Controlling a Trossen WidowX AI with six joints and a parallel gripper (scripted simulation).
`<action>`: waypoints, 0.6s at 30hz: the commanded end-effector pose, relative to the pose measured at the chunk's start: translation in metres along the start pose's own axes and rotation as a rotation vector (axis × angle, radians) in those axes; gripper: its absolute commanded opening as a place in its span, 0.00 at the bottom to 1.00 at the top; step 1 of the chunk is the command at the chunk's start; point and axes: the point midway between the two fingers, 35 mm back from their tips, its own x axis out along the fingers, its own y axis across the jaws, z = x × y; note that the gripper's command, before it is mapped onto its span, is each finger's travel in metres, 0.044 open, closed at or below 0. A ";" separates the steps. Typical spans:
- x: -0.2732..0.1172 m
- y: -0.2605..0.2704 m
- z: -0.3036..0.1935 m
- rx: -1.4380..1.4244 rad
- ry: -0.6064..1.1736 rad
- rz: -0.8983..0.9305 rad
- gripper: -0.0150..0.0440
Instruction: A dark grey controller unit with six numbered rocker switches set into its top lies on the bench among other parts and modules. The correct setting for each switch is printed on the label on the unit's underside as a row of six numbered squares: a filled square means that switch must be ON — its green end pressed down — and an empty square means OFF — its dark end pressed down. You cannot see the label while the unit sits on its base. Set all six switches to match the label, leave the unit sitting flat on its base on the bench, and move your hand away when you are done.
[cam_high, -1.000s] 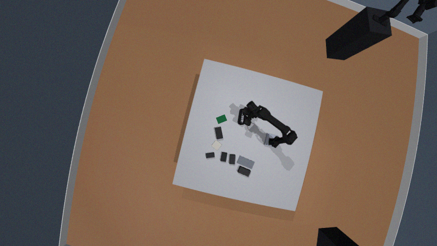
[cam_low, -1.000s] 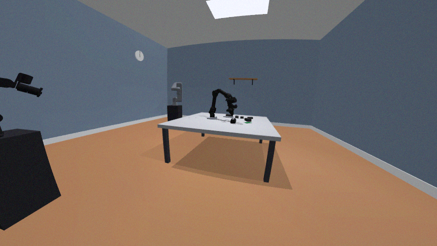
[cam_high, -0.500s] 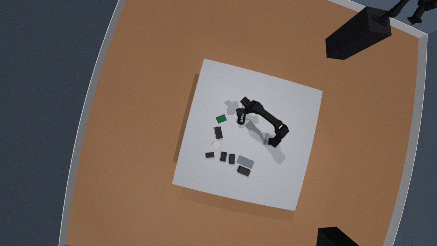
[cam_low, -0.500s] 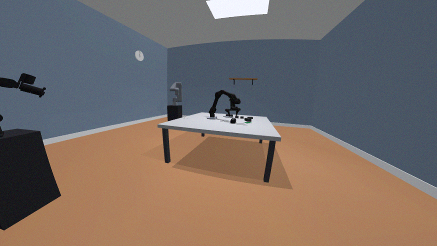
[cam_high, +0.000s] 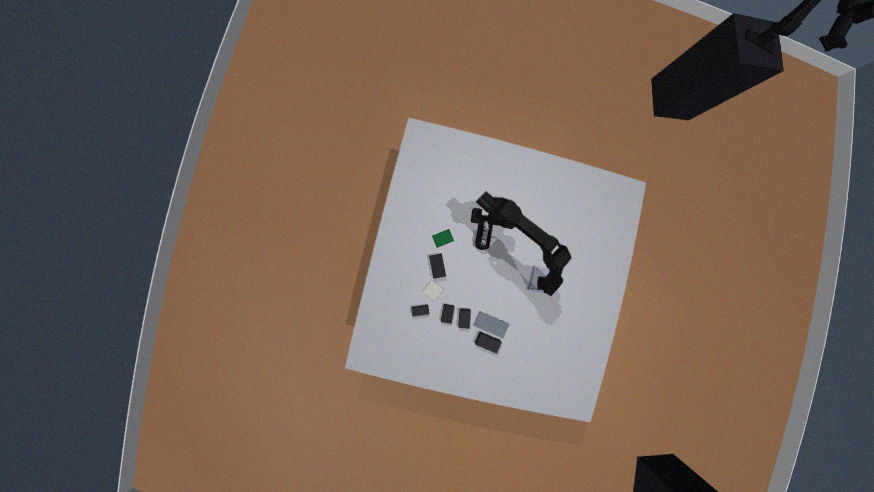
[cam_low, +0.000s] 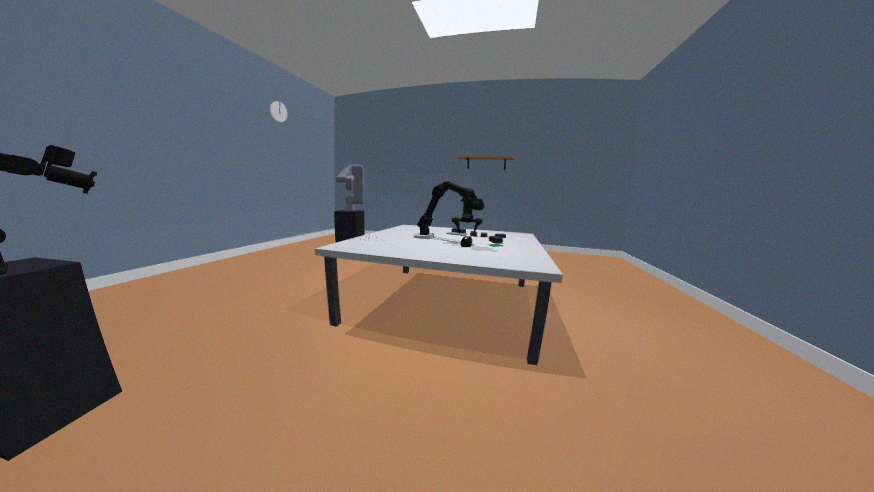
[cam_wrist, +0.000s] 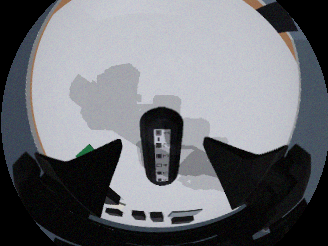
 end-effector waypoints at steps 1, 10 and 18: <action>0.005 0.000 0.001 0.009 -0.004 -0.003 1.00; 0.020 0.001 0.002 0.009 -0.003 -0.002 1.00; 0.033 0.001 0.002 0.008 -0.002 -0.001 1.00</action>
